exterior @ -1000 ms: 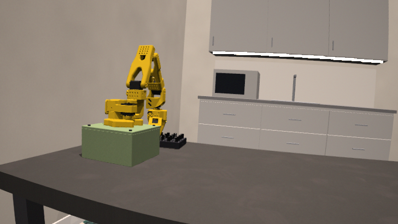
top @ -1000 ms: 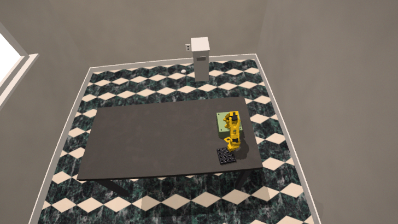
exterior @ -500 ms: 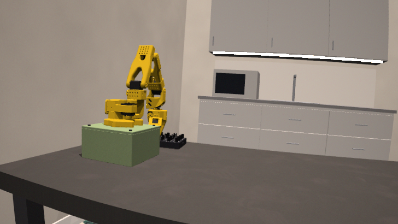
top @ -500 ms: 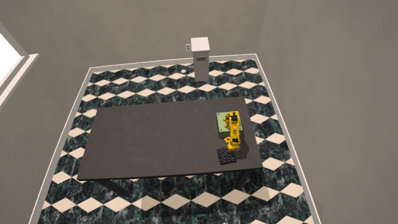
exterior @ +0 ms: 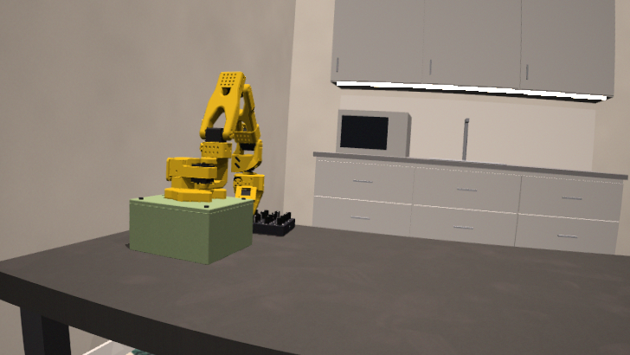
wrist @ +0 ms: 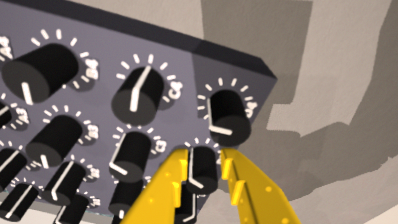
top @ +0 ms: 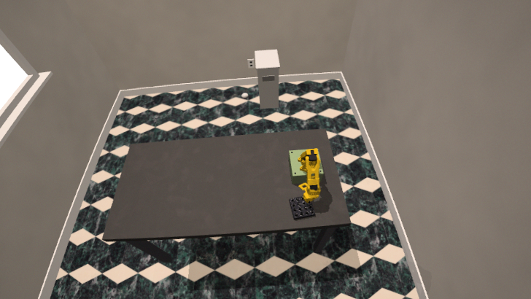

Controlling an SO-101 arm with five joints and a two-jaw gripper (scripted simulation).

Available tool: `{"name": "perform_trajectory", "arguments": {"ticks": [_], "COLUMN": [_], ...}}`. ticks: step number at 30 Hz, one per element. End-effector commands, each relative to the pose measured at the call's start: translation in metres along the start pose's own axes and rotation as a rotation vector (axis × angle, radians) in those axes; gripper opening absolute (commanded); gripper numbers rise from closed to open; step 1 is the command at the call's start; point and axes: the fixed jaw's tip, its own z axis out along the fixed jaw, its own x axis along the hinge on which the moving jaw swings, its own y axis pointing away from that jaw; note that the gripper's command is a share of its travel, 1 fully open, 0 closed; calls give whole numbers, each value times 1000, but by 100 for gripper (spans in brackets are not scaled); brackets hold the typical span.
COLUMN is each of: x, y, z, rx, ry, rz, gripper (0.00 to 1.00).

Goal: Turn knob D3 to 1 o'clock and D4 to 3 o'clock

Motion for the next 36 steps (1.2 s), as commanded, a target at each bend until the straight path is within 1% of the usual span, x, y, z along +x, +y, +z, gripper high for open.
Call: {"name": "perform_trajectory", "arguments": {"ticks": [1,7,14,16,31,33,36], "x": [0,0,1,1,1,1,0], "y": [-1,-1,-1,-1,-1,-1,-1], "z": [0,-2,-8,-8,-30,-30,-33], "rx": [5,5,5,5,5,5,5], "ry": [3,3,3,3,3,3,3], "rz": [-11,-11,-11,-11,-11,-11,-11], "gripper": [8,8,8,8,8,8,8]}}
